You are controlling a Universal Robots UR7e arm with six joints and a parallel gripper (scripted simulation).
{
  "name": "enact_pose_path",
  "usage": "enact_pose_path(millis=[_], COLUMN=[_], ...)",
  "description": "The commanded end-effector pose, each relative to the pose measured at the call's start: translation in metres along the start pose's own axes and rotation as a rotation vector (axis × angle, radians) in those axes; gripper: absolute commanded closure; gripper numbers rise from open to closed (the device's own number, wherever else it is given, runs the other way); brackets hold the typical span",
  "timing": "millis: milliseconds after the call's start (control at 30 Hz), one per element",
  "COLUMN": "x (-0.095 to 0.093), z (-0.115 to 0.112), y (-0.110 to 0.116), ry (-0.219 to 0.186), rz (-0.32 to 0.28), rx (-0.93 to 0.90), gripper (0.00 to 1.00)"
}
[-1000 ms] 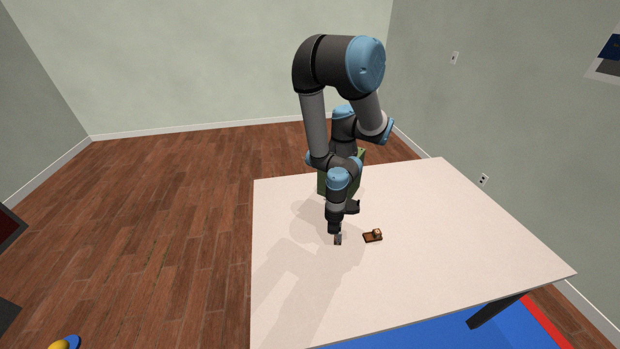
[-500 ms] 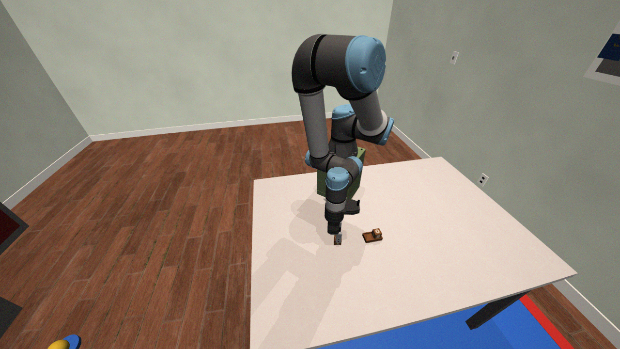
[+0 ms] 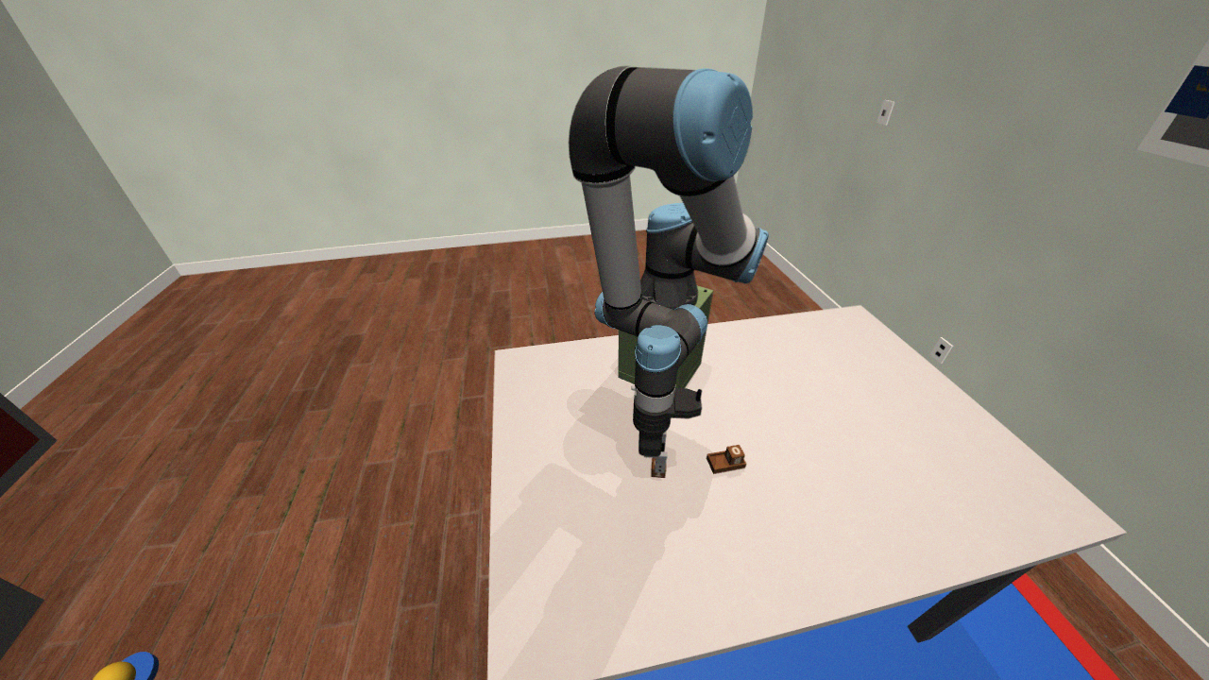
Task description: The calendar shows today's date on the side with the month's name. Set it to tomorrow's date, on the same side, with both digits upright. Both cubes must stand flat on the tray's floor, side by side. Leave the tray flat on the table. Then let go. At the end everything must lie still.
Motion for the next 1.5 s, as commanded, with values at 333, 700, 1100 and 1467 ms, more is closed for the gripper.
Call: enact_pose_path(millis=[333, 700, 1100, 1467], x=[0.000, 0.010, 0.037, 0.041], z=[0.002, 0.000, 0.000, 0.001], y=[0.000, -0.001, -0.001, -0.001], ry=[0.005, 0.001, 0.001, 0.003], rz=[-0.002, -0.001, -0.001, -0.005], rx=[0.001, 0.001, 0.001, 0.002], gripper=[0.10, 0.10, 0.10, 0.10])
Point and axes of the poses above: the point where the finger pads meet when closed, its own x axis back along the fingers, its own z axis across the jaws, y = z × x, the point moved 5 cm from there along x, back along the fingers, and after that the axes turned 14 degrees about -x, right-handed, at the moved point
